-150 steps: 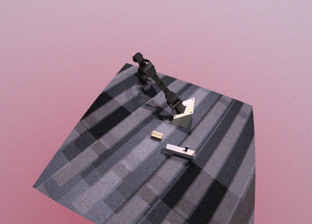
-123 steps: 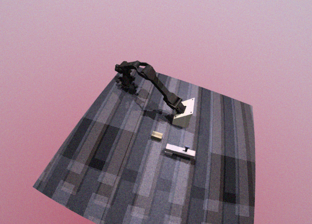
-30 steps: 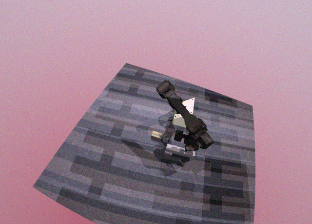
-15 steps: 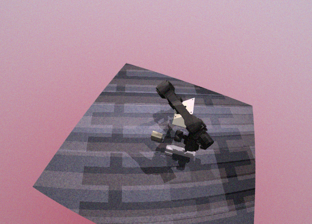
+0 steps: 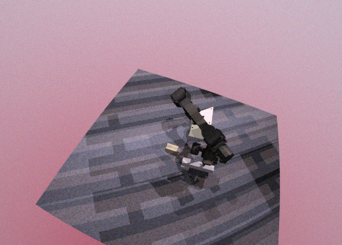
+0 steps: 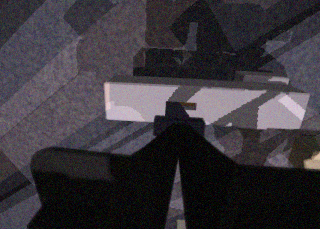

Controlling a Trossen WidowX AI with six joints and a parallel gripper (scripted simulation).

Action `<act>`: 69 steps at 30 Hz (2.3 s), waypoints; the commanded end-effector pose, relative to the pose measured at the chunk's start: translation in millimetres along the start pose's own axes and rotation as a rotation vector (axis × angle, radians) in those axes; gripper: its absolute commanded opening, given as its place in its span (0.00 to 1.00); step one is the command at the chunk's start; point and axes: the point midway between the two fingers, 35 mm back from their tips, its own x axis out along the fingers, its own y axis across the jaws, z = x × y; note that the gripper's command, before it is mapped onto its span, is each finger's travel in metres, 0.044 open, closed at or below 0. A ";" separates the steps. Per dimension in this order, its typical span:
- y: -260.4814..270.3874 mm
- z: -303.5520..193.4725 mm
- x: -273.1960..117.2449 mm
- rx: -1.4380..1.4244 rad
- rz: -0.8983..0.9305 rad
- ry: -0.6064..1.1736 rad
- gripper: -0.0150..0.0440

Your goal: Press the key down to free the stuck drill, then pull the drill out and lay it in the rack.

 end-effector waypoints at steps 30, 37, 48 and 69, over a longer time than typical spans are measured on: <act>-2.0 -8.1 27.0 -0.005 -0.013 0.028 0.25; -2.5 -8.2 32.4 -0.005 -0.013 0.028 0.25; 2.8 -0.1 -46.2 -0.005 -0.011 0.029 0.74; -86.9 11.9 21.9 -1.029 0.035 -0.008 1.00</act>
